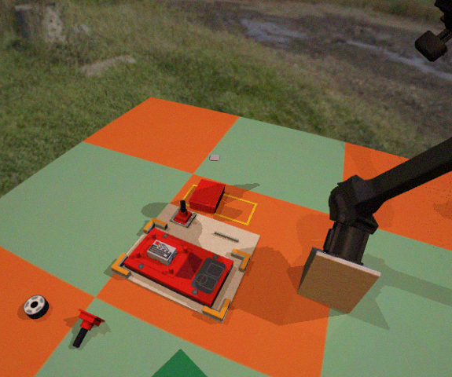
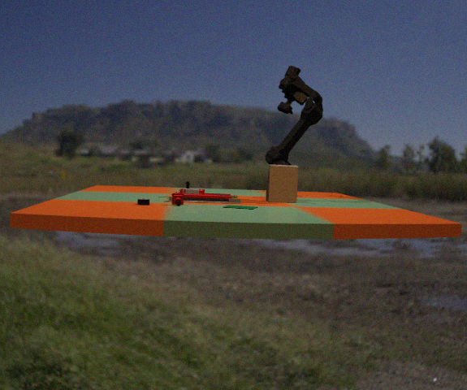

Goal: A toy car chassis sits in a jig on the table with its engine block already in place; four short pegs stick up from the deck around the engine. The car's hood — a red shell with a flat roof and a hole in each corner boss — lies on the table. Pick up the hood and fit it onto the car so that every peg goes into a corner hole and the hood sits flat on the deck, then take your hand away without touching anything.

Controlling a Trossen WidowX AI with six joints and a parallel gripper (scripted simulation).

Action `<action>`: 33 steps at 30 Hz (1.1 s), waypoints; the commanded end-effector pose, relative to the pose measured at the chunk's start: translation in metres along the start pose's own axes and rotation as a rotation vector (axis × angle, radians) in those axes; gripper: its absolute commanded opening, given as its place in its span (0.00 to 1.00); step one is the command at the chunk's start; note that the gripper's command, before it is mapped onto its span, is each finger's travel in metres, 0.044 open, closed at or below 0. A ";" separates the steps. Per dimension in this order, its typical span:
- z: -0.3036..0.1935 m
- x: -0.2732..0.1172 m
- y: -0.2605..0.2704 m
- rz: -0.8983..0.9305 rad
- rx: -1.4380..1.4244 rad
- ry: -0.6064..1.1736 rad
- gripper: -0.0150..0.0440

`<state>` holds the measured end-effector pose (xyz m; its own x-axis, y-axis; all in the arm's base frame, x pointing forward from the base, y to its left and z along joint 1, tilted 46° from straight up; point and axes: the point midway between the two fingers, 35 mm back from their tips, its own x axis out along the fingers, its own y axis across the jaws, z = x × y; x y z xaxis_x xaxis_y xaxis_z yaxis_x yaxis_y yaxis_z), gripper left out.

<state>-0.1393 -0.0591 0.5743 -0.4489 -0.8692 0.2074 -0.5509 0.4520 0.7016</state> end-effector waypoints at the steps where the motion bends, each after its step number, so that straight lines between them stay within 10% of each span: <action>1: -0.032 0.013 -0.038 -0.073 -0.142 0.049 1.00; 33: -0.157 -0.013 -0.299 -0.538 -0.785 0.456 1.00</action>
<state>0.1139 -0.2081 0.4925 0.0715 -0.9942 -0.0800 -0.0156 -0.0814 0.9966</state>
